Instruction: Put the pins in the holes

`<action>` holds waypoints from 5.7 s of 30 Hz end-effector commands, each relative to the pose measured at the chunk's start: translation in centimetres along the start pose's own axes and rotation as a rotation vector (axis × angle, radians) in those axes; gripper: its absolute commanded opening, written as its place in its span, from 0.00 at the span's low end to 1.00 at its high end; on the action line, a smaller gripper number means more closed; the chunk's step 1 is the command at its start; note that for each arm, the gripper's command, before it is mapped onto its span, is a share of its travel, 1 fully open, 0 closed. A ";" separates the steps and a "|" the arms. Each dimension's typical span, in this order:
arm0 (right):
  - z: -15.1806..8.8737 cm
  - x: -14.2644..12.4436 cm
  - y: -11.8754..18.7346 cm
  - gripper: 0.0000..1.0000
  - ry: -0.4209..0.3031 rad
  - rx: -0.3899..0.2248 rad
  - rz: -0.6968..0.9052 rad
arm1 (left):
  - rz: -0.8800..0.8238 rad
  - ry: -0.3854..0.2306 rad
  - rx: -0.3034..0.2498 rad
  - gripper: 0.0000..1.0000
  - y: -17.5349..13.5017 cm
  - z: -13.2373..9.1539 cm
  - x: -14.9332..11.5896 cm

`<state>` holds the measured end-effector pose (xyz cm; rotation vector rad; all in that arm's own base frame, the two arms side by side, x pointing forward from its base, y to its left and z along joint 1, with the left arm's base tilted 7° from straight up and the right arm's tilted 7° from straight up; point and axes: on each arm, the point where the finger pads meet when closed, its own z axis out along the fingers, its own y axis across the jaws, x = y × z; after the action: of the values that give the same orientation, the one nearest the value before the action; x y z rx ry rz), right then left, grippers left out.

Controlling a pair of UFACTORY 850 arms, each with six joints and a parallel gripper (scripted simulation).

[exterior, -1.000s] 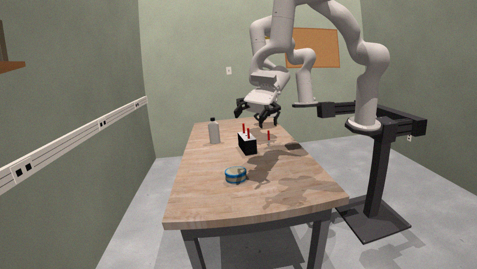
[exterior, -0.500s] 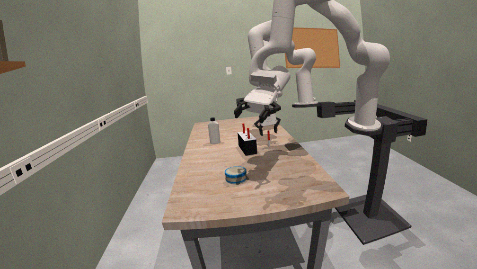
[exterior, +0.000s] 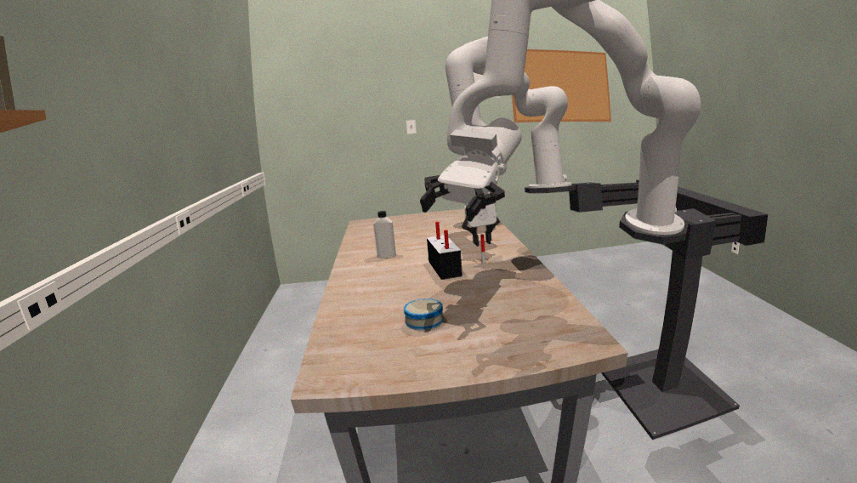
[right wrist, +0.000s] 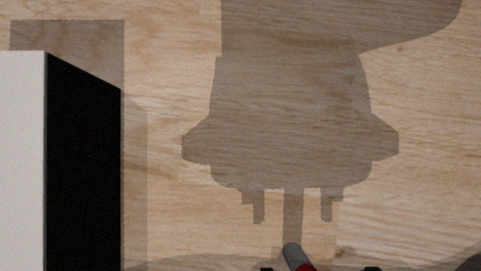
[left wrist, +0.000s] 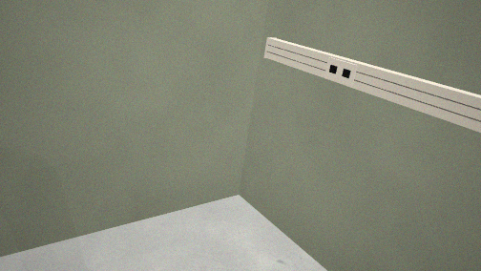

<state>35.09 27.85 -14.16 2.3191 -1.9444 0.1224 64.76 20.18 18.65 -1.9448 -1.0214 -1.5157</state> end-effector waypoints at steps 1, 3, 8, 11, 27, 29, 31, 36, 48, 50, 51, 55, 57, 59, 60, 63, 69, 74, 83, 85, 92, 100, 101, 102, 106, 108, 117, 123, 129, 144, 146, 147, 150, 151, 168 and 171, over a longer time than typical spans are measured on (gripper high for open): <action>-0.1 0.0 -0.1 0.00 0.000 0.000 0.000 | -0.001 0.002 -0.001 1.00 0.1 0.0 0.1; -0.1 0.0 -0.1 0.00 0.000 0.000 0.000 | -0.001 0.002 -0.001 1.00 0.1 0.0 0.1; -0.1 0.0 -0.1 0.00 0.000 0.000 0.000 | -0.001 0.002 -0.001 1.00 0.1 0.0 0.1; -0.1 0.0 -0.1 0.00 0.000 0.001 0.000 | -0.001 0.002 -0.001 1.00 0.1 0.0 0.1; -0.1 0.0 -0.1 0.00 -0.001 0.001 0.000 | -0.001 0.002 -0.001 1.00 0.1 0.0 0.1; -0.3 0.0 -0.1 0.00 -0.001 0.002 0.000 | -0.001 0.002 -0.001 1.00 0.1 0.0 0.1; -0.4 0.0 -0.1 0.00 -0.001 0.003 0.000 | -0.001 0.002 -0.001 1.00 0.1 0.0 0.1; -0.9 0.0 -0.1 0.00 -0.002 0.006 0.000 | -0.001 0.002 -0.001 1.00 0.1 0.0 0.1; -1.6 0.0 0.0 0.00 -0.004 0.011 -0.001 | -0.001 0.002 -0.001 1.00 0.1 0.0 0.1; -1.8 0.0 0.0 0.00 -0.004 0.012 -0.001 | -0.001 0.002 -0.001 1.00 0.1 0.0 0.1; -1.9 0.0 0.0 0.00 -0.004 0.013 -0.001 | -0.001 0.002 -0.001 1.00 0.1 0.0 0.1; -2.2 0.0 0.0 0.00 -0.005 0.015 0.000 | -0.001 0.002 -0.001 1.00 0.1 0.0 0.1; -2.4 0.0 0.0 0.00 -0.005 0.016 0.000 | -0.001 0.002 -0.001 1.00 0.1 0.0 0.1; -2.4 0.0 0.0 0.00 -0.005 0.017 0.000 | -0.001 0.002 -0.001 1.00 0.1 0.0 0.1; -2.4 0.0 0.0 0.00 -0.005 0.017 0.000 | -0.001 0.002 -0.001 1.00 0.1 0.0 0.1; -2.7 0.0 0.1 0.00 -0.004 0.019 0.001 | -0.001 0.002 -0.001 1.00 0.1 0.0 0.1; -3.2 0.0 0.1 0.00 -0.005 0.023 0.001 | -0.001 0.002 -0.001 1.00 0.1 0.0 0.1; -3.6 0.0 0.1 0.00 -0.006 0.025 0.001 | -0.001 0.002 -0.001 1.00 0.1 0.0 0.1; -4.2 0.1 0.1 0.00 -0.007 0.028 0.000 | -0.001 0.002 -0.001 1.00 0.1 0.0 0.1; -4.4 0.1 0.1 0.00 -0.007 0.030 0.000 | -0.001 0.002 -0.001 1.00 0.1 0.0 0.1; -4.9 0.1 0.1 0.00 -0.008 0.033 0.001 | -0.001 0.002 -0.001 1.00 0.1 0.0 0.1; -6.9 0.0 0.2 0.00 -0.009 0.034 0.001 | -0.001 0.002 -0.001 1.00 0.1 0.0 0.1; -7.5 0.0 0.2 0.00 -0.009 0.034 0.001 | -0.001 0.002 -0.001 1.00 0.1 0.0 0.1; -8.2 0.1 0.2 0.00 -0.009 0.034 0.001 | -0.001 0.002 -0.001 1.00 0.1 0.0 0.1; -10.8 0.1 0.3 0.00 -0.009 0.034 0.001 | -0.001 0.002 -0.001 1.00 0.1 0.0 0.1; -12.1 0.1 0.4 0.00 -0.009 0.034 0.001 | -0.001 0.002 -0.001 1.00 0.1 0.0 0.1; -16.6 0.2 0.5 0.00 -0.009 0.033 0.001 | -0.001 0.002 -0.001 1.00 0.1 0.0 0.1; -20.4 0.2 0.6 0.00 -0.009 0.033 0.001 | -0.001 0.002 -0.001 1.00 0.1 0.0 0.1; -21.9 0.2 0.6 0.00 -0.008 0.032 0.000 | -0.001 0.002 -0.001 1.00 0.1 0.0 0.1; -22.4 0.5 -7.6 0.00 -0.008 0.032 0.000 | -0.001 0.002 -0.001 1.00 0.1 0.0 0.1; -22.4 0.6 -8.4 0.00 -0.010 0.031 0.001 | -0.001 0.002 -0.001 1.00 0.1 0.0 0.1; -22.5 0.6 -9.1 0.00 -0.010 0.031 0.001 | -0.001 0.002 -0.001 1.00 0.1 0.0 0.1; -22.6 0.7 -11.2 0.00 -0.010 0.031 0.001 | -0.001 0.002 -0.001 1.00 0.1 0.0 0.1; -22.7 0.7 -11.8 0.00 -0.010 0.031 0.001 | -0.001 0.002 -0.001 1.00 0.1 0.0 0.1; -20.9 0.7 -13.1 0.00 -0.009 0.031 0.001 | -0.001 0.002 -0.001 1.00 0.1 0.0 0.1; -18.6 0.7 -13.2 0.00 -0.009 0.031 0.001 | -0.001 0.002 -0.001 1.00 0.1 0.0 0.1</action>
<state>48.23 32.17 5.54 2.3410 -1.9612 0.1417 64.76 20.18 18.65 -1.9448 -1.0214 -1.5157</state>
